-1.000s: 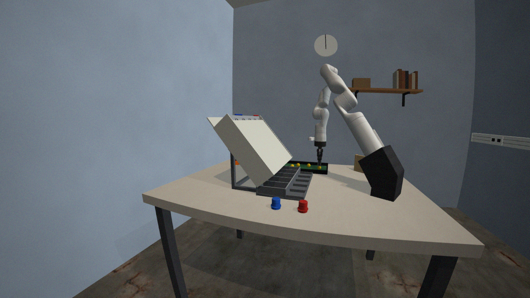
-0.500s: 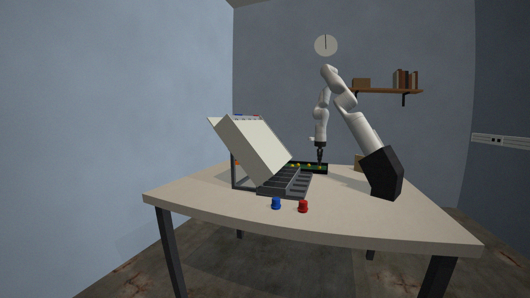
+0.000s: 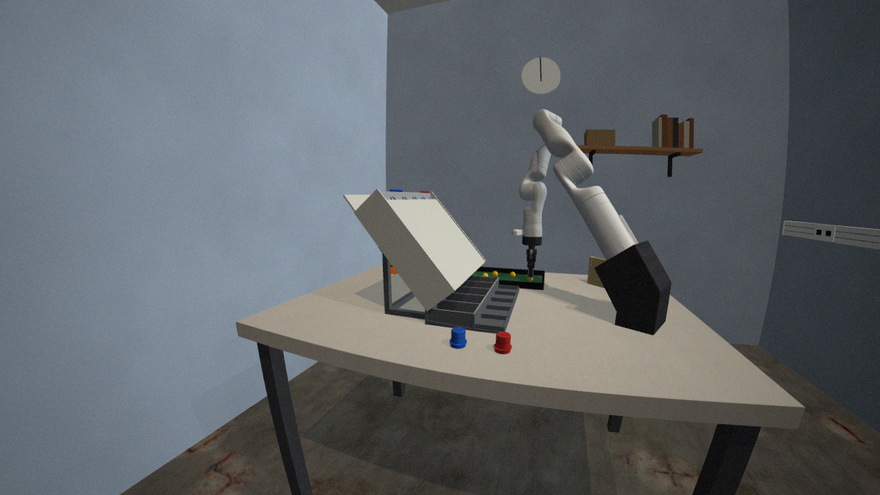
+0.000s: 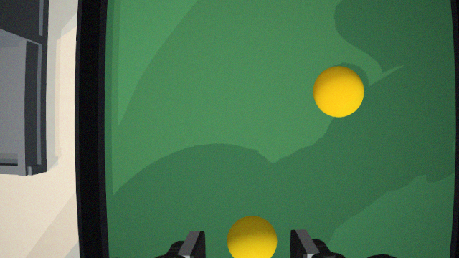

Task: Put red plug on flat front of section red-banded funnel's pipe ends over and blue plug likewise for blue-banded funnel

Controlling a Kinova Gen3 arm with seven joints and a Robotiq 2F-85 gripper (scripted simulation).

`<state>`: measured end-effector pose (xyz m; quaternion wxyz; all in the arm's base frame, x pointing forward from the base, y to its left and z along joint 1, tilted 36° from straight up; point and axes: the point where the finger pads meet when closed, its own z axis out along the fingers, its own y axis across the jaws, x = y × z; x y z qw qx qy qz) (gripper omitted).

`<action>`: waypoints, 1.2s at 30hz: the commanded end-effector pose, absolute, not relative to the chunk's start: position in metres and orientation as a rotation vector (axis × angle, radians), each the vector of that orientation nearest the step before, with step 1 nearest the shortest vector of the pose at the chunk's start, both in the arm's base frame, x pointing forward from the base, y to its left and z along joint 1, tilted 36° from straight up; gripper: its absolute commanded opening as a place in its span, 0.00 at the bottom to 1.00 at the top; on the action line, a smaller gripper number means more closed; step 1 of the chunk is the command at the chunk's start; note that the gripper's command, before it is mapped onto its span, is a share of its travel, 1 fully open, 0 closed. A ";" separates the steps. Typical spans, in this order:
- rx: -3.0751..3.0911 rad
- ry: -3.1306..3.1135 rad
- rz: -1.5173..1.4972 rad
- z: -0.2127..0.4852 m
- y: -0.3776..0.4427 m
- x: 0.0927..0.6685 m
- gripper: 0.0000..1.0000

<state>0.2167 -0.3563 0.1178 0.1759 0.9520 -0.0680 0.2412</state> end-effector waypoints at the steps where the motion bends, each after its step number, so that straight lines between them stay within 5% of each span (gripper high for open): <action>1: 2.690 -0.186 0.685 0.118 -0.358 0.218 0.50; 36: 2.670 -0.223 0.697 0.107 -0.364 0.224 0.50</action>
